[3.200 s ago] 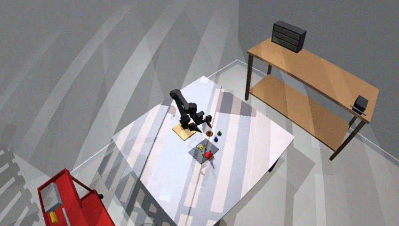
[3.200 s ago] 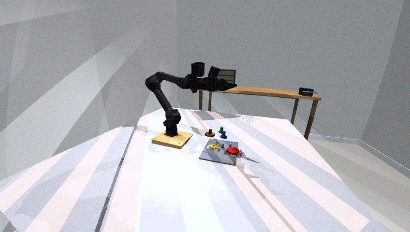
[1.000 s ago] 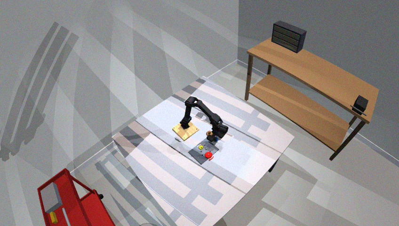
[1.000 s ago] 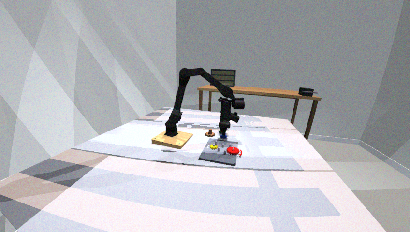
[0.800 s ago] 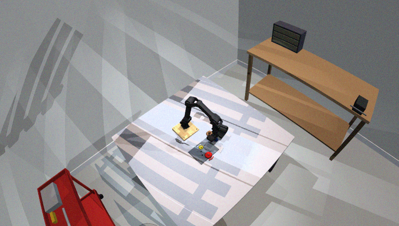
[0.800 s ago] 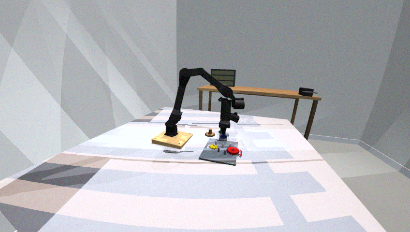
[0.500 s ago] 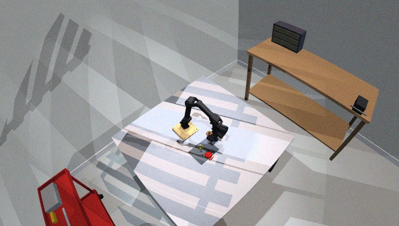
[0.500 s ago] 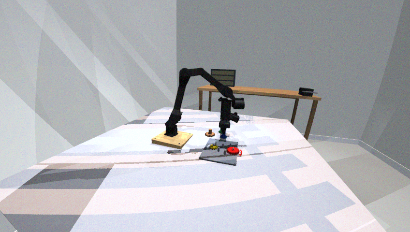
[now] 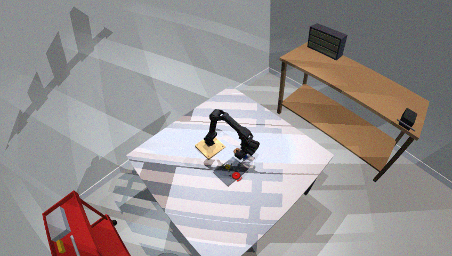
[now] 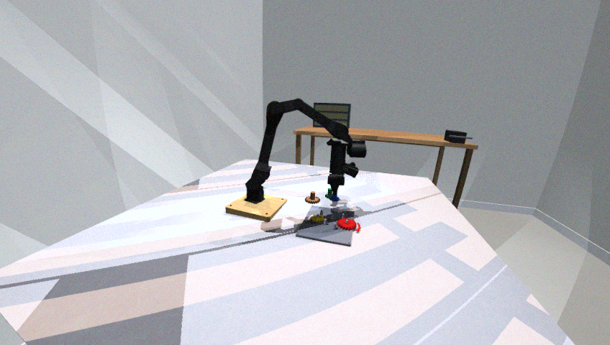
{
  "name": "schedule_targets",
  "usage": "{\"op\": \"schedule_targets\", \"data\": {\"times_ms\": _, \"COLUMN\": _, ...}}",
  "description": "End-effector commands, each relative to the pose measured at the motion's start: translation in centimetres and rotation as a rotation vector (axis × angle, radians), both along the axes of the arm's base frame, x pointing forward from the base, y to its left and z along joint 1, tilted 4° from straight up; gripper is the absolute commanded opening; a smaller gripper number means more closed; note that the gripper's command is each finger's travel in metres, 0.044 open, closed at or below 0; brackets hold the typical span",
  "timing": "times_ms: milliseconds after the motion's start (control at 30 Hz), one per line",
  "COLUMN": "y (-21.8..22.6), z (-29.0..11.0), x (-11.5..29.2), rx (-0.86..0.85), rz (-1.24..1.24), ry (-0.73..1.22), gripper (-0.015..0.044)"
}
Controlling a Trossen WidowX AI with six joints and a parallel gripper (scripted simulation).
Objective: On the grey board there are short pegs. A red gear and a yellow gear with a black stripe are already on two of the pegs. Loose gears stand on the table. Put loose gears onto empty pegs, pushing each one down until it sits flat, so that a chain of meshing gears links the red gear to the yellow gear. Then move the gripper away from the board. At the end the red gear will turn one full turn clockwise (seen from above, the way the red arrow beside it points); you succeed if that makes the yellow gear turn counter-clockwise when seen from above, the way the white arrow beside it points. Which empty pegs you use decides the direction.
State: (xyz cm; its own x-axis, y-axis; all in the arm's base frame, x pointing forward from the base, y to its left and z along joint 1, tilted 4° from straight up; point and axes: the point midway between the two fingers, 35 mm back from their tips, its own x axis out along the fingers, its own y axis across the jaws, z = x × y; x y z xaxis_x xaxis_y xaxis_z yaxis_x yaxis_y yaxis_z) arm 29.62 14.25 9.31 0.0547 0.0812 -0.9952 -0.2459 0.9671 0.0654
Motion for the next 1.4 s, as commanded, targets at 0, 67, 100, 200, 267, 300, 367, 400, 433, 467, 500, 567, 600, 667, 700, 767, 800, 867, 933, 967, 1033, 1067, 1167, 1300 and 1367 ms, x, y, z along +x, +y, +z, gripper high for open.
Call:
{"op": "schedule_targets", "data": {"times_ms": 0, "y": 0.1, "z": 0.8, "x": 0.2, "rx": 0.003, "rz": 0.001, "ry": -0.004, "gripper": 0.0000}}
{"op": "schedule_targets", "data": {"times_ms": 67, "y": 0.1, "z": 1.2, "x": 0.3, "rx": 0.003, "rz": 0.001, "ry": -0.004, "gripper": 0.0000}}
{"op": "schedule_targets", "data": {"times_ms": 100, "y": 0.1, "z": 1.4, "x": 0.3, "rx": 0.003, "rz": 0.001, "ry": -0.005, "gripper": 0.0000}}
{"op": "schedule_targets", "data": {"times_ms": 200, "y": 0.1, "z": 1.9, "x": 0.4, "rx": 0.003, "rz": 0.001, "ry": -0.005, "gripper": 0.0000}}
{"op": "schedule_targets", "data": {"times_ms": 267, "y": 0.1, "z": 2.3, "x": 0.4, "rx": 0.003, "rz": 0.001, "ry": -0.005, "gripper": 0.0000}}
{"op": "schedule_targets", "data": {"times_ms": 300, "y": 0.1, "z": 2.5, "x": 0.4, "rx": 0.003, "rz": 0.001, "ry": -0.005, "gripper": 0.0000}}
{"op": "schedule_targets", "data": {"times_ms": 367, "y": 0.1, "z": 2.9, "x": 0.5, "rx": 0.003, "rz": 0.001, "ry": -0.005, "gripper": 0.0000}}
{"op": "schedule_targets", "data": {"times_ms": 400, "y": 0.1, "z": 3.1, "x": 0.5, "rx": 0.003, "rz": 0.001, "ry": -0.005, "gripper": 0.0000}}
{"op": "schedule_targets", "data": {"times_ms": 433, "y": 0.1, "z": 3.3, "x": 0.5, "rx": 0.003, "rz": 0.001, "ry": -0.005, "gripper": 0.0000}}
{"op": "schedule_targets", "data": {"times_ms": 467, "y": 0.0, "z": 3.5, "x": 0.5, "rx": 0.003, "rz": 0.001, "ry": -0.005, "gripper": 0.0000}}
{"op": "schedule_targets", "data": {"times_ms": 500, "y": 0.0, "z": 3.7, "x": 0.5, "rx": 0.003, "rz": 0.001, "ry": -0.005, "gripper": 0.0000}}
{"op": "schedule_targets", "data": {"times_ms": 567, "y": 0.0, "z": 4.1, "x": 0.6, "rx": 0.003, "rz": 0.001, "ry": -0.005, "gripper": 0.0000}}
{"op": "schedule_targets", "data": {"times_ms": 600, "y": 0.0, "z": 4.3, "x": 0.6, "rx": 0.003, "rz": 0.001, "ry": -0.005, "gripper": 0.0000}}
{"op": "schedule_targets", "data": {"times_ms": 667, "y": 0.0, "z": 4.7, "x": 0.6, "rx": 0.003, "rz": 0.001, "ry": -0.005, "gripper": 0.0000}}
{"op": "schedule_targets", "data": {"times_ms": 700, "y": 0.0, "z": 4.9, "x": 0.6, "rx": 0.003, "rz": 0.001, "ry": -0.005, "gripper": 0.0000}}
{"op": "schedule_targets", "data": {"times_ms": 767, "y": 0.0, "z": 5.3, "x": 0.6, "rx": 0.003, "rz": 0.001, "ry": -0.005, "gripper": 0.0000}}
{"op": "schedule_targets", "data": {"times_ms": 800, "y": -0.1, "z": 5.5, "x": 0.6, "rx": 0.003, "rz": 0.001, "ry": -0.005, "gripper": 0.0000}}
{"op": "schedule_targets", "data": {"times_ms": 867, "y": -0.1, "z": 5.8, "x": 0.6, "rx": 0.003, "rz": 0.001, "ry": -0.005, "gripper": 0.0000}}
{"op": "schedule_targets", "data": {"times_ms": 933, "y": -0.1, "z": 6.2, "x": 0.6, "rx": 0.003, "rz": 0.001, "ry": -0.005, "gripper": 0.0000}}
{"op": "schedule_targets", "data": {"times_ms": 967, "y": -0.1, "z": 6.4, "x": 0.6, "rx": 0.003, "rz": 0.001, "ry": -0.005, "gripper": 0.0000}}
{"op": "schedule_targets", "data": {"times_ms": 1033, "y": -0.2, "z": 6.8, "x": 0.5, "rx": 0.003, "rz": 0.001, "ry": -0.005, "gripper": 0.0000}}
{"op": "schedule_targets", "data": {"times_ms": 1067, "y": -0.2, "z": 7.0, "x": 0.5, "rx": 0.003, "rz": 0.001, "ry": -0.005, "gripper": 0.0000}}
{"op": "schedule_targets", "data": {"times_ms": 1167, "y": -0.2, "z": 7.6, "x": 0.5, "rx": 0.003, "rz": 0.001, "ry": -0.005, "gripper": 0.0000}}
{"op": "schedule_targets", "data": {"times_ms": 1300, "y": -0.3, "z": 8.4, "x": 0.4, "rx": 0.003, "rz": 0.001, "ry": -0.005, "gripper": 0.0000}}
{"op": "schedule_targets", "data": {"times_ms": 1367, "y": -0.4, "z": 8.8, "x": 0.4, "rx": 0.003, "rz": 0.001, "ry": -0.005, "gripper": 0.0000}}
